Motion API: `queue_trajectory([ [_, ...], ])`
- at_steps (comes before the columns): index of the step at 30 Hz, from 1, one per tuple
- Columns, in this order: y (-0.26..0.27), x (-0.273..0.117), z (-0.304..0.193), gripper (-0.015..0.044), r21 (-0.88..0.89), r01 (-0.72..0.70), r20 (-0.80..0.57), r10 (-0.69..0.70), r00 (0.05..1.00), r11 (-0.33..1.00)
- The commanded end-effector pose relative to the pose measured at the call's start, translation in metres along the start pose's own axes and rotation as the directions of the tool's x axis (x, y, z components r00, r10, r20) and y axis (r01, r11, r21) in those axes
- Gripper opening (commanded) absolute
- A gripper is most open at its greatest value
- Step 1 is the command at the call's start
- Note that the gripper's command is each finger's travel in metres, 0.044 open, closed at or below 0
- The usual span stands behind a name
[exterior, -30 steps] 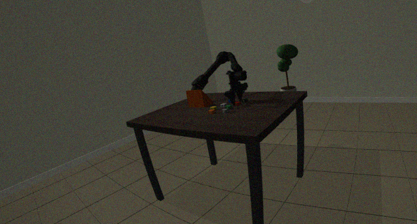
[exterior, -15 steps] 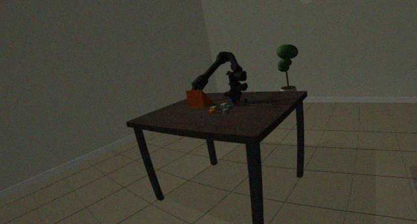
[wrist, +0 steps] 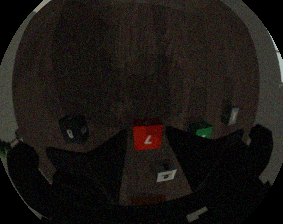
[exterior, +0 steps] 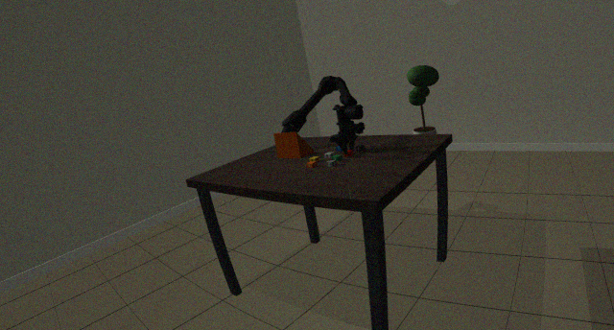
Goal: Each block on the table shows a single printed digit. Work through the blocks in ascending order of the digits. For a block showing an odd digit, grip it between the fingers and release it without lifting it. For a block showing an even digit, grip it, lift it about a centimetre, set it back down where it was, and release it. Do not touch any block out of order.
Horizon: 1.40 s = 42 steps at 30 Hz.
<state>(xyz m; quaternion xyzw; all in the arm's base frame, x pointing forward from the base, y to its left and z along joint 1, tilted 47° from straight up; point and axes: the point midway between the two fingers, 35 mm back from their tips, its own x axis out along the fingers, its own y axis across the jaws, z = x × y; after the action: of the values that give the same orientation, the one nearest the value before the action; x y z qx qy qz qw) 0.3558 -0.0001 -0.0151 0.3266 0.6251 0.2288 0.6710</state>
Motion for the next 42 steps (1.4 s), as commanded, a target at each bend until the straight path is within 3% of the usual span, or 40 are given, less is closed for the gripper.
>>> queue_trajectory([
  [1, 0.0, 0.001, 0.0, 0.033, 0.006, -0.002, 0.0, 0.002, 1.0, 1.0],
  [4, 0.0, 0.001, 0.0, 0.04, 0.006, -0.002, 0.0, 0.002, 1.0, 1.0],
  [14, -0.001, -0.035, 0.0, 0.04, 0.006, 0.0, 0.0, 0.0, 1.0, 1.0],
  [21, -0.001, -0.114, 0.0, 0.0216, 0.008, 0.003, -0.001, -0.003, 1.0, 1.0],
  [25, -0.001, -0.116, 0.0, 0.012, 0.007, 0.003, -0.001, -0.003, 1.0, 1.0],
  [35, 0.003, -0.116, 0.001, 0.012, 0.007, 0.003, -0.001, -0.003, 1.0, 1.0],
  [39, 0.077, -0.116, 0.001, 0.012, 0.008, 0.002, -0.001, -0.002, 1.0, 1.0],
  [42, 0.093, -0.116, 0.0, 0.012, 0.007, -0.001, -0.001, 0.001, 1.0, 1.0],
])
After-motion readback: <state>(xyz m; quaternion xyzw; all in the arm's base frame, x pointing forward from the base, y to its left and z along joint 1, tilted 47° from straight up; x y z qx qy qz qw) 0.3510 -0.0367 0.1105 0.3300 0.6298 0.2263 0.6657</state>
